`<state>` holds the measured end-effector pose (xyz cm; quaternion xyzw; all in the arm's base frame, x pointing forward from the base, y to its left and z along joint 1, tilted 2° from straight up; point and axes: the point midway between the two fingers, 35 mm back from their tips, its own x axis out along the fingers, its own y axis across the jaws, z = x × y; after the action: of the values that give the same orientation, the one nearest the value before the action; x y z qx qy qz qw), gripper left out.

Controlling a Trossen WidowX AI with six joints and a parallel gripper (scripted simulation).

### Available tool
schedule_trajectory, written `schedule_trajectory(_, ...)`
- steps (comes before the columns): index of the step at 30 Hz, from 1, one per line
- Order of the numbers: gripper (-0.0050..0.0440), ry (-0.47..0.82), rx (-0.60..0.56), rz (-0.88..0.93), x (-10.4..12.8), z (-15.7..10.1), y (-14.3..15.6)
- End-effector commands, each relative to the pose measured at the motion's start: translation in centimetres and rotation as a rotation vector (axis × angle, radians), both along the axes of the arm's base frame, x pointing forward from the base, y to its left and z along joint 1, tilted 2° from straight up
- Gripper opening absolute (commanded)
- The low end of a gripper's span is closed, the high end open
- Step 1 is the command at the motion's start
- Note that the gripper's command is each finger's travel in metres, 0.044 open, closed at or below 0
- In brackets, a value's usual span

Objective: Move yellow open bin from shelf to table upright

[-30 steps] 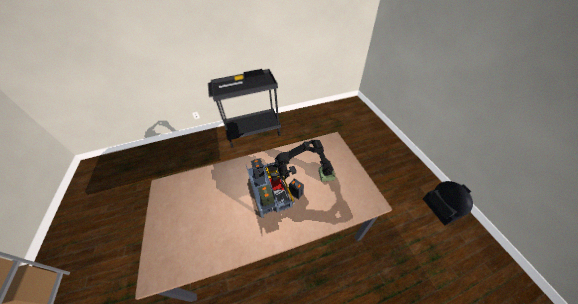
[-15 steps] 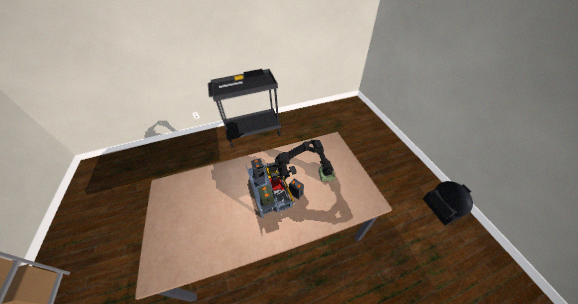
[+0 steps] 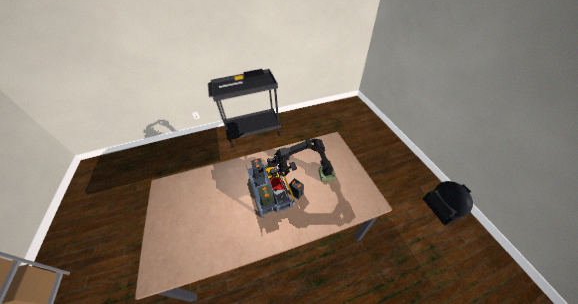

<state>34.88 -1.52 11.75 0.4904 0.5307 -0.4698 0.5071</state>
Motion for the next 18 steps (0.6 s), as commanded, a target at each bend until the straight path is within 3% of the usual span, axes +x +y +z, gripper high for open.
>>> schedule_trajectory(1,0.0,-0.044,-0.005,0.003,0.3,1.6,-0.1)
schedule_trajectory(4,0.0,-0.032,-0.002,0.0,0.2,1.8,-0.1)
schedule_trajectory(8,0.0,-0.044,-0.005,0.003,0.2,5.0,-0.2)
schedule_trajectory(18,0.0,-0.044,-0.005,0.003,0.2,5.0,-0.2)
